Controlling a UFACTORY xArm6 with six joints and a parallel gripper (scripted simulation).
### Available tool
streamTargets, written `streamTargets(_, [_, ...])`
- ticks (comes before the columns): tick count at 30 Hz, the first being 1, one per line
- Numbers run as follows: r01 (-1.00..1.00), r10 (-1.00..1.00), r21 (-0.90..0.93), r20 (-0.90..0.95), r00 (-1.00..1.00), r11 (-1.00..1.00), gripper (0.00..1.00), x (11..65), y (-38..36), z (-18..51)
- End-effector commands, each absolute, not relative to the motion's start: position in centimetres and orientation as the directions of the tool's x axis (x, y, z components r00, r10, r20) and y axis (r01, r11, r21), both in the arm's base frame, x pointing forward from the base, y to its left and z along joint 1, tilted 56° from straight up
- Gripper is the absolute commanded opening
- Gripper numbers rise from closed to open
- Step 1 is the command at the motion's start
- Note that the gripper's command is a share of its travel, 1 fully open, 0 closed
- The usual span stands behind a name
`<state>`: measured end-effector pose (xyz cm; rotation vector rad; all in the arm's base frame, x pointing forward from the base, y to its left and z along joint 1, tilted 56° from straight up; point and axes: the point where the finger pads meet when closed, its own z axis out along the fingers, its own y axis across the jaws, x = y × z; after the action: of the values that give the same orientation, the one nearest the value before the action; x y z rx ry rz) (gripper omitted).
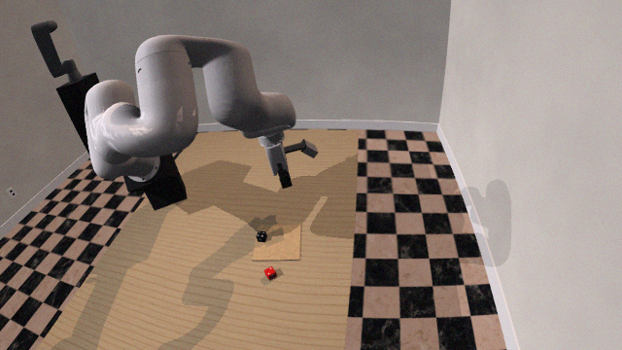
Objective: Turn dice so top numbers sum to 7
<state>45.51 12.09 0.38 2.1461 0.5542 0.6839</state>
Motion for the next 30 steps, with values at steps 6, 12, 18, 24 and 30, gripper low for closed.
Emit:
streamTargets(6, [0.151, 0.725, 0.796, 0.433, 0.535, -0.586, 0.21, 45.36, 11.9, 0.32])
streamTargets(12, [0.149, 0.775, 0.798, 0.494, 0.394, -0.585, 0.21, 45.26, 11.72, 0.24])
streamTargets(18, [0.149, 0.805, 0.798, 0.548, 0.227, -0.584, 0.21, 45.15, 11.6, 0.16])
streamTargets(24, [0.15, 0.811, 0.797, 0.58, 0.078, -0.585, 0.21, 45.02, 11.55, 0.09])
streamTargets(30, [0.151, 0.799, 0.797, 0.598, -0.062, -0.585, 0.21, 44.89, 11.52, 0.01])
